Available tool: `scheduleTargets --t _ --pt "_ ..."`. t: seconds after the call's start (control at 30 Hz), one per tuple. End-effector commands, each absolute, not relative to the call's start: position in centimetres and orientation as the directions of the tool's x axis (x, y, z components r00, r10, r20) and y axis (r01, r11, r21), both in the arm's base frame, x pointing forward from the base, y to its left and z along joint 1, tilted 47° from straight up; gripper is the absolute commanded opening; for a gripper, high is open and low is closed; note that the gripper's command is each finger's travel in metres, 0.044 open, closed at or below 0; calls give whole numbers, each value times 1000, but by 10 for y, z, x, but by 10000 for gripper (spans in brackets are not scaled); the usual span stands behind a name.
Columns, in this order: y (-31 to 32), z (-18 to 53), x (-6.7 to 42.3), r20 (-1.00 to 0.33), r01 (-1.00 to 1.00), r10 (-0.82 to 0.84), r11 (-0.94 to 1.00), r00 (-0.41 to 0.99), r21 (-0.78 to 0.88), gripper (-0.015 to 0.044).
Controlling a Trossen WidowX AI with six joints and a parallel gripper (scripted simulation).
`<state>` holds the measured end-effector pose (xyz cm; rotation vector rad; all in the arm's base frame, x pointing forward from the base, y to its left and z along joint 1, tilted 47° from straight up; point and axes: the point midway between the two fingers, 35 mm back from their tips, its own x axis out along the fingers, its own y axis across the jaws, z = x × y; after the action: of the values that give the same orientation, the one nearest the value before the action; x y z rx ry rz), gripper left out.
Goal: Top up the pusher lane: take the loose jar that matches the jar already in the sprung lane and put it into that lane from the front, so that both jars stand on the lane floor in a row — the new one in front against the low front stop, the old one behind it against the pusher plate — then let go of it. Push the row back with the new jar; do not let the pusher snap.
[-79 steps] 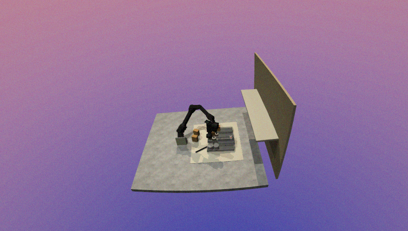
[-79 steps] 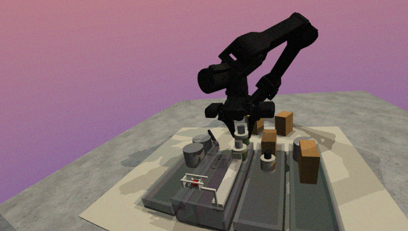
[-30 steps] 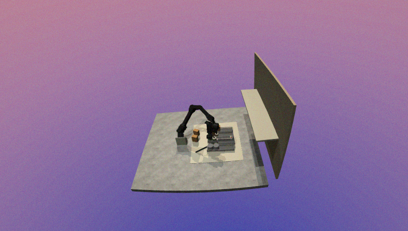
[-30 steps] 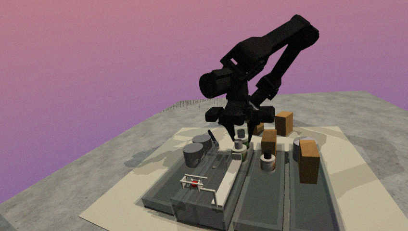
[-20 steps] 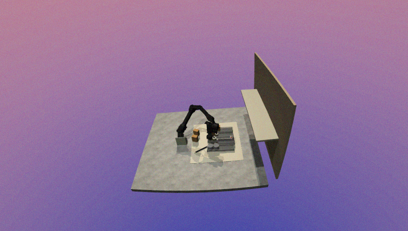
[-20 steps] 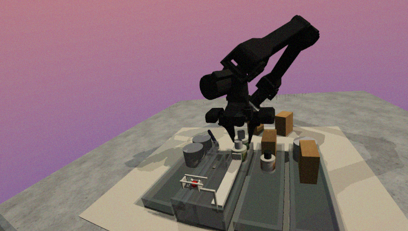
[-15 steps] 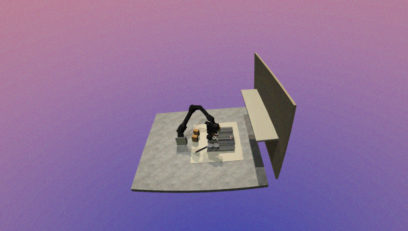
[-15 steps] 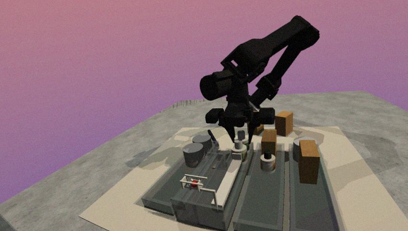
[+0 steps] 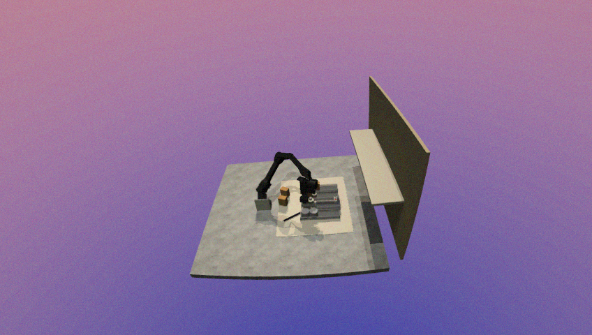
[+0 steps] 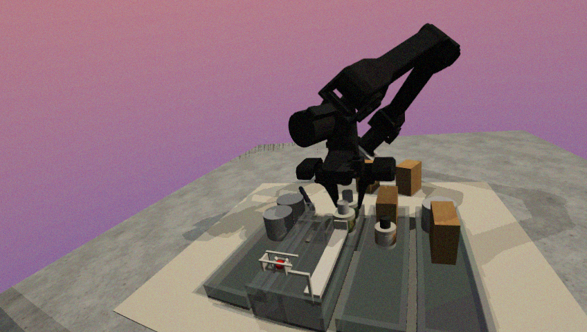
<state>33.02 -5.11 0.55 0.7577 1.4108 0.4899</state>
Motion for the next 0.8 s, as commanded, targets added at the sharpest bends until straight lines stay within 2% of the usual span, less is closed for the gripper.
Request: scheduleTargets --t 0.0,0.77 --pt "-49 6 334 -684 121 717 673 137 730 0" --pt "-47 5 331 -684 121 717 673 137 730 0"
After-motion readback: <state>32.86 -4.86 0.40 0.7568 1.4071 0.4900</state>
